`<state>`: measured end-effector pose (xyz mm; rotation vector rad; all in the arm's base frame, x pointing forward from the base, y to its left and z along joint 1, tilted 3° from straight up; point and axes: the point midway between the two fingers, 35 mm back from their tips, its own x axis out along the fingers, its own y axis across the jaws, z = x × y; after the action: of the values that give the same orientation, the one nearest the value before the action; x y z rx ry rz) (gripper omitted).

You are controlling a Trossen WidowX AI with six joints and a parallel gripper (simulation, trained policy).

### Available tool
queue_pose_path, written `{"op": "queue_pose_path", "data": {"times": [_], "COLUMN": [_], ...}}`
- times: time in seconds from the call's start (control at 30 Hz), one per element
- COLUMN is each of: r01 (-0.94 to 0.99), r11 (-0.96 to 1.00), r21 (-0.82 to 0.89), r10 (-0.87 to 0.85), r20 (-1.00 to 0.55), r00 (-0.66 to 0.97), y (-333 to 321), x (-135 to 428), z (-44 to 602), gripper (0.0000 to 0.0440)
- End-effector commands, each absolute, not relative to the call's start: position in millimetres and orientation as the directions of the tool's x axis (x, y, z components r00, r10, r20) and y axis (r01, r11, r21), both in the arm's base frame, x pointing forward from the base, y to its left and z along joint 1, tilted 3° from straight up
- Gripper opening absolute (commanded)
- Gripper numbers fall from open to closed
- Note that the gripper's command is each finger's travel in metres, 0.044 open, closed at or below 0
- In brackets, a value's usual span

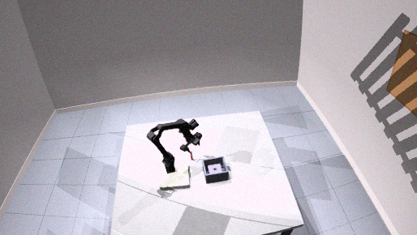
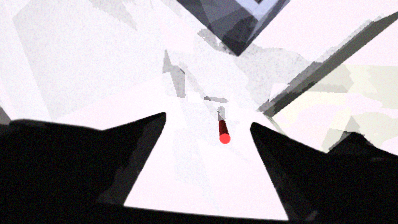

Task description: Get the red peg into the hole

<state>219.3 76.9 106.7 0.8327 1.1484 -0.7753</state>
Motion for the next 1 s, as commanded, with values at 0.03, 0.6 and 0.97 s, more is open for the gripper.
{"op": "queue_pose_path", "data": {"times": [0.03, 0.6, 0.97], "r01": [0.861, 0.868, 0.862], "r11": [0.496, 0.489, 0.504], "r21": [0.115, 0.090, 0.052], "r10": [-0.109, -0.090, -0.043], "r20": [-0.975, -0.984, -0.995], "r00": [0.193, 0.153, 0.085], "y": [76.6, 82.3, 82.5], "x": [213.0, 199.6, 194.3], "z": [88.9, 28.7, 24.4], "gripper": [0.0440, 0.0314, 0.0026]}}
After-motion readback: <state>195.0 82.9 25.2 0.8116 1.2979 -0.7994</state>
